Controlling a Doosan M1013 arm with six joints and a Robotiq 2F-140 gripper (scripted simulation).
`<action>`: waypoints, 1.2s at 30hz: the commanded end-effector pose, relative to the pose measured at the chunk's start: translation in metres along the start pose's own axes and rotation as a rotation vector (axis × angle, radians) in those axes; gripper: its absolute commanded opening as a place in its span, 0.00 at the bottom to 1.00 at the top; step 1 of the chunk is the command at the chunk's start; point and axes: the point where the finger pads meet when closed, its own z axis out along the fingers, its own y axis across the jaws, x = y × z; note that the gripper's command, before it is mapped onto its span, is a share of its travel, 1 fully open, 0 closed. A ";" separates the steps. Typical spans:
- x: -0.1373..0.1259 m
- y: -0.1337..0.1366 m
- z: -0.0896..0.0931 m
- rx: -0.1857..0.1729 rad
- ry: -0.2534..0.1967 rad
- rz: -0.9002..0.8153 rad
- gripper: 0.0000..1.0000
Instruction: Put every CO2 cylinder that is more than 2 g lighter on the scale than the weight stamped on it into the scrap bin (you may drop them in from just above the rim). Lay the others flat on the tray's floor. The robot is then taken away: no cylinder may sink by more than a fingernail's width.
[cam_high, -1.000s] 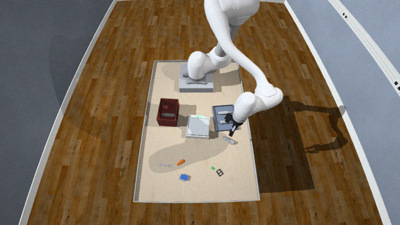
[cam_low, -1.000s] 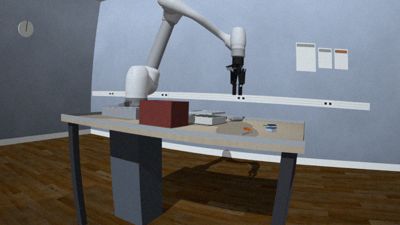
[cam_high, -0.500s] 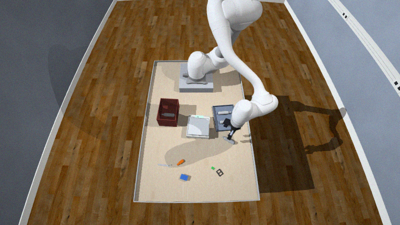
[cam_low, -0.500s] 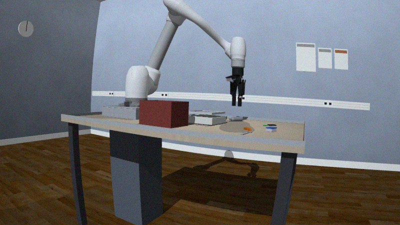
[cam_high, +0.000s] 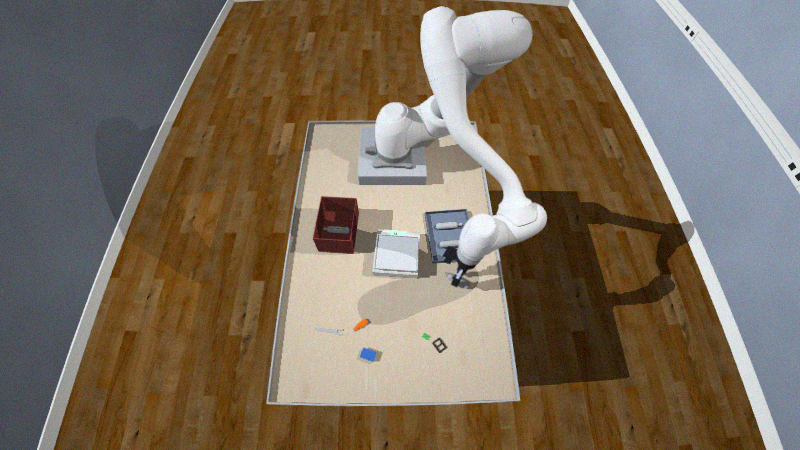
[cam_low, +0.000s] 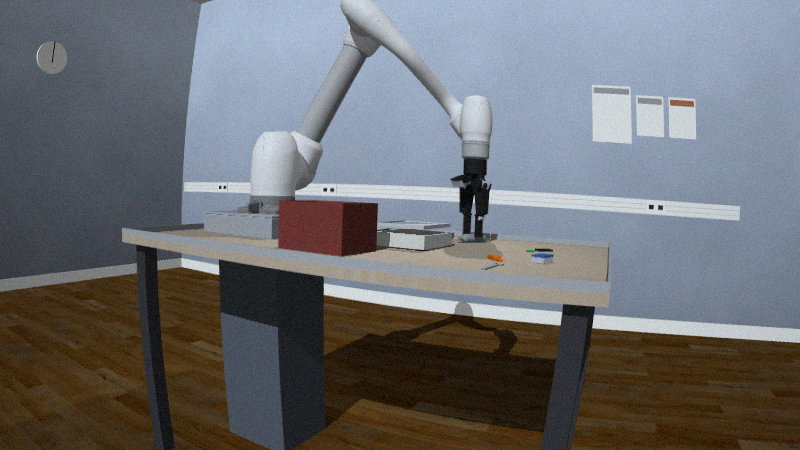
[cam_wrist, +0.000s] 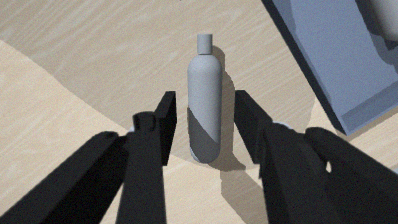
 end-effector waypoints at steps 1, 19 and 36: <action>-0.001 0.000 0.007 0.001 -0.001 0.000 0.39; -0.001 0.000 0.015 0.001 -0.001 0.000 0.10; -0.001 0.000 -0.016 0.001 -0.001 0.000 0.10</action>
